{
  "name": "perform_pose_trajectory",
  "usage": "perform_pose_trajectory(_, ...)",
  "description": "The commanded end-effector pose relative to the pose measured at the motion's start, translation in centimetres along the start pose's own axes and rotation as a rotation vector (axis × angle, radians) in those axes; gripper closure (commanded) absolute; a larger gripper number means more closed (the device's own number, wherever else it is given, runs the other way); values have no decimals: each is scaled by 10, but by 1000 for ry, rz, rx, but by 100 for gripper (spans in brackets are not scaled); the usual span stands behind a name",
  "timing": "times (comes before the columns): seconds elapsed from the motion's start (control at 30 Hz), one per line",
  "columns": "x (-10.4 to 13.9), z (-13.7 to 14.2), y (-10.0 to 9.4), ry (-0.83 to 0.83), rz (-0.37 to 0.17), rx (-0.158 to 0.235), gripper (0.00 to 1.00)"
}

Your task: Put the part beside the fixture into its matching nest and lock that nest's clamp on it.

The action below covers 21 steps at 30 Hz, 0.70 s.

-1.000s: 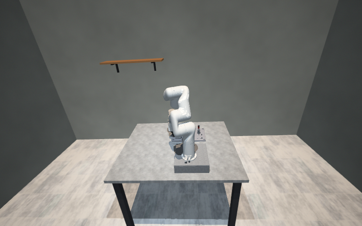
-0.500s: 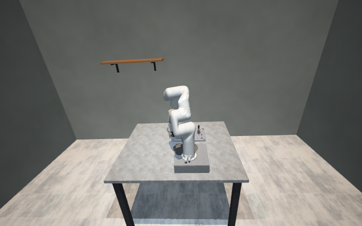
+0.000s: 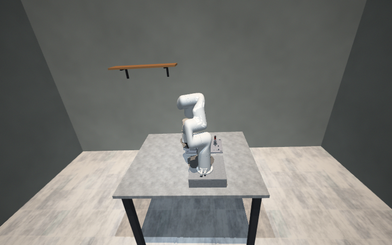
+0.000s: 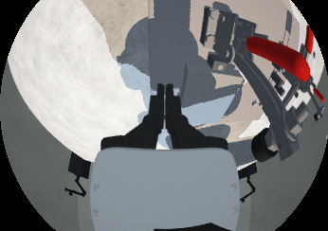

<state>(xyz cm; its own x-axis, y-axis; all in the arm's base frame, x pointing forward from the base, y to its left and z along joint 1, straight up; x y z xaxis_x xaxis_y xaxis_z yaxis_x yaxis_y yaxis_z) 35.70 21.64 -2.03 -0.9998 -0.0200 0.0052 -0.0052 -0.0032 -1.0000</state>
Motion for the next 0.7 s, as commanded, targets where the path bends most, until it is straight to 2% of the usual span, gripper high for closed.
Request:
perform_pose_trajectory(0.0,-1,-1,-1,0,3,-2,100)
perform_pose_trajectory(0.67,-2,8,-1,0,3,-2,100)
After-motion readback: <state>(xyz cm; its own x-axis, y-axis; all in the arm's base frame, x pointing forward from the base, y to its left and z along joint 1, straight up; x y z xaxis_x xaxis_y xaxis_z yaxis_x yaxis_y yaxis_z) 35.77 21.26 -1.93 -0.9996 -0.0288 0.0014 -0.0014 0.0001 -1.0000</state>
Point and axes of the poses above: the point where the finger pads meet when closed, its own y axis out along the fingers, its own z axis across the jaws, x = y × z, the point moved 2 cm from there along -y, back along the fingers, and after that the axes turned 6 degrees about y, right-handed, at the moved point
